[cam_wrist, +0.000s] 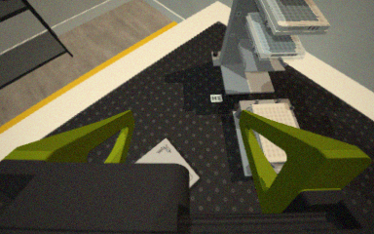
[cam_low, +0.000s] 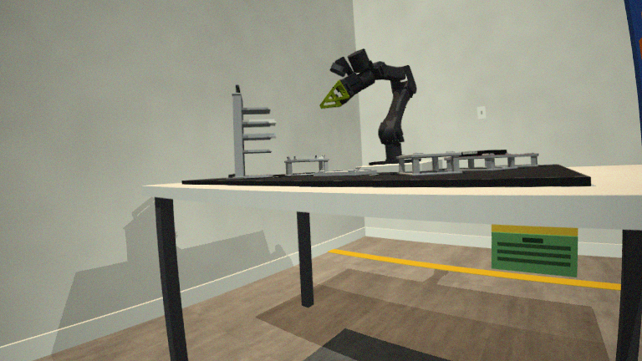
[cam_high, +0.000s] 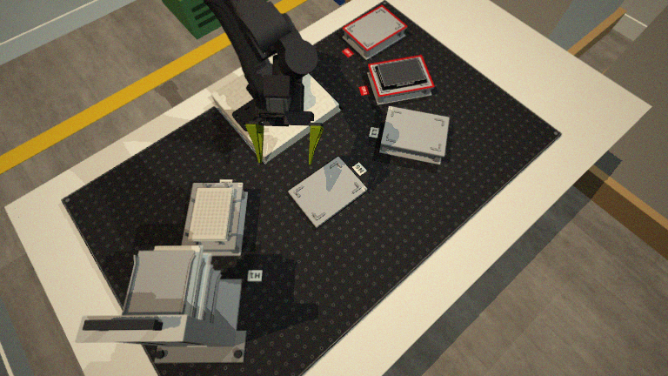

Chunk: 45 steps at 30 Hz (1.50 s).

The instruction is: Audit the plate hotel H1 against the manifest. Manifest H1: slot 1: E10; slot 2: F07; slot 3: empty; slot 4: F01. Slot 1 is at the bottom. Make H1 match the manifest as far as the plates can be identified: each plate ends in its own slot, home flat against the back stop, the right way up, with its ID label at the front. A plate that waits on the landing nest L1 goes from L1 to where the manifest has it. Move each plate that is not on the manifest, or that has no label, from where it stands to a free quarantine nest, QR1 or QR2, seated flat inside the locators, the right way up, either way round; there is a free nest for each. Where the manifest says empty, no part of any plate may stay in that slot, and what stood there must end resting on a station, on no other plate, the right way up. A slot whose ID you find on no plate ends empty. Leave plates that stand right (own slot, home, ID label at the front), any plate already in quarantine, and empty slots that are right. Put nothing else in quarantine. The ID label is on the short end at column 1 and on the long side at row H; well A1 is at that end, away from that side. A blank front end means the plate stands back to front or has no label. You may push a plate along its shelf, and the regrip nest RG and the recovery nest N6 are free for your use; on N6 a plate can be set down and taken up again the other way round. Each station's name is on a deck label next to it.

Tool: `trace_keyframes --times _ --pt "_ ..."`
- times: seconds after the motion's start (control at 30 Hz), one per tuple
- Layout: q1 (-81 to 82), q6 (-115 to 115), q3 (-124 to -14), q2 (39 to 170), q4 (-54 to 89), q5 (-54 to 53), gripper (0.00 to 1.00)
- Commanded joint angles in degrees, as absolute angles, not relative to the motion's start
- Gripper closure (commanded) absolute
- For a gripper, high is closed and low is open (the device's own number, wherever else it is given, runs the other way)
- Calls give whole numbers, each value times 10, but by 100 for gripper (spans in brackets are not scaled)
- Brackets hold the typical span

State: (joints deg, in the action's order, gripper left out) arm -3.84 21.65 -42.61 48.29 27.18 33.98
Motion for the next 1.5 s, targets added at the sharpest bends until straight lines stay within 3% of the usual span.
trace_keyframes --times 0.0,1.47 --pt "-59 183 -427 477 262 300 0" --pt "-559 -63 -414 470 218 -140 0"
